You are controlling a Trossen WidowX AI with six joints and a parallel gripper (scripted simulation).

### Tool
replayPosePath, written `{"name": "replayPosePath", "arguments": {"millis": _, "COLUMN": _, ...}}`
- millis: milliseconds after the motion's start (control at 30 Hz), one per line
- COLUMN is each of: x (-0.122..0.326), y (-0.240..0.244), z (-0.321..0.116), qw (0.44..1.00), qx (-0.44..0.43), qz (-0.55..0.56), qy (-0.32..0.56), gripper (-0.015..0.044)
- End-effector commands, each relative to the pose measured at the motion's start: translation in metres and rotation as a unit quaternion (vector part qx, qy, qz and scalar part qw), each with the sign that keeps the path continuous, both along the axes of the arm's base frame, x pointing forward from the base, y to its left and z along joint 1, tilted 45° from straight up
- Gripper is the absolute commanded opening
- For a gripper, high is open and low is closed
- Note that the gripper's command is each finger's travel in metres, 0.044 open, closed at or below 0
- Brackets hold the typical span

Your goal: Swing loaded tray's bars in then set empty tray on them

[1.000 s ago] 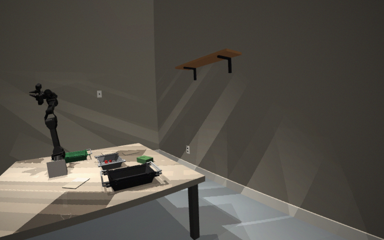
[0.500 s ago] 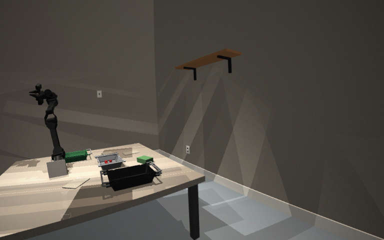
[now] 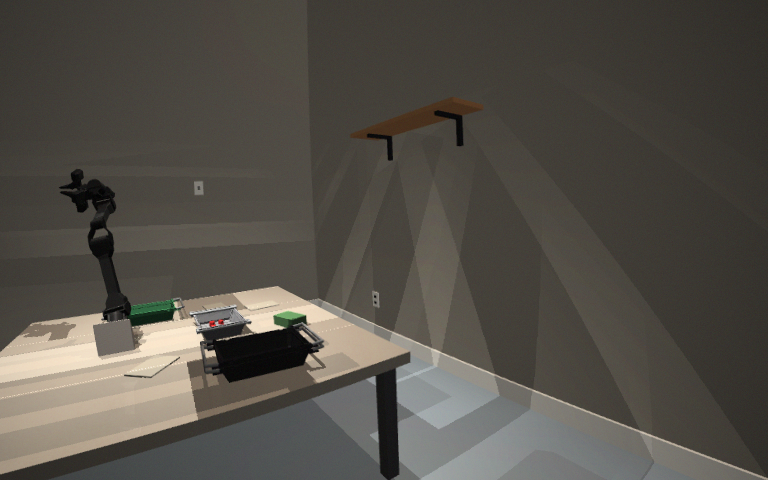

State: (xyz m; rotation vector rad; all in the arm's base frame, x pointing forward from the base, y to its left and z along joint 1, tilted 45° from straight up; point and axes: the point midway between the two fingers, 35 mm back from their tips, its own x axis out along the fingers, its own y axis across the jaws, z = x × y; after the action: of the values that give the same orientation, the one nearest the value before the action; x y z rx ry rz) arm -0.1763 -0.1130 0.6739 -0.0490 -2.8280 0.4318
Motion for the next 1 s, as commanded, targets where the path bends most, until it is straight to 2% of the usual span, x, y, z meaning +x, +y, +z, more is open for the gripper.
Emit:
{"name": "replayPosePath", "arguments": {"millis": 0, "x": 0.011, "y": 0.062, "z": 0.019, "qw": 0.995, "qx": -0.083, "qz": -0.025, "qy": 0.040, "gripper": 0.0088}}
{"name": "replayPosePath", "arguments": {"millis": 367, "x": 0.078, "y": 0.215, "z": 0.042, "qw": 0.942, "qx": -0.269, "qz": -0.107, "qy": 0.173, "gripper": 0.0088}}
{"name": "replayPosePath", "arguments": {"millis": 500, "x": 0.096, "y": 0.229, "z": 0.050, "qw": 0.930, "qx": -0.267, "qz": -0.130, "qy": 0.218, "gripper": 0.0088}}
{"name": "replayPosePath", "arguments": {"millis": 700, "x": 0.147, "y": 0.284, "z": 0.045, "qw": 0.889, "qx": -0.323, "qz": -0.169, "qy": 0.278, "gripper": 0.0088}}
{"name": "replayPosePath", "arguments": {"millis": 800, "x": 0.164, "y": 0.291, "z": 0.044, "qw": 0.873, "qx": -0.330, "qz": -0.175, "qy": 0.315, "gripper": 0.0088}}
{"name": "replayPosePath", "arguments": {"millis": 967, "x": 0.226, "y": 0.333, "z": 0.030, "qw": 0.818, "qx": -0.372, "qz": -0.211, "qy": 0.384, "gripper": 0.0088}}
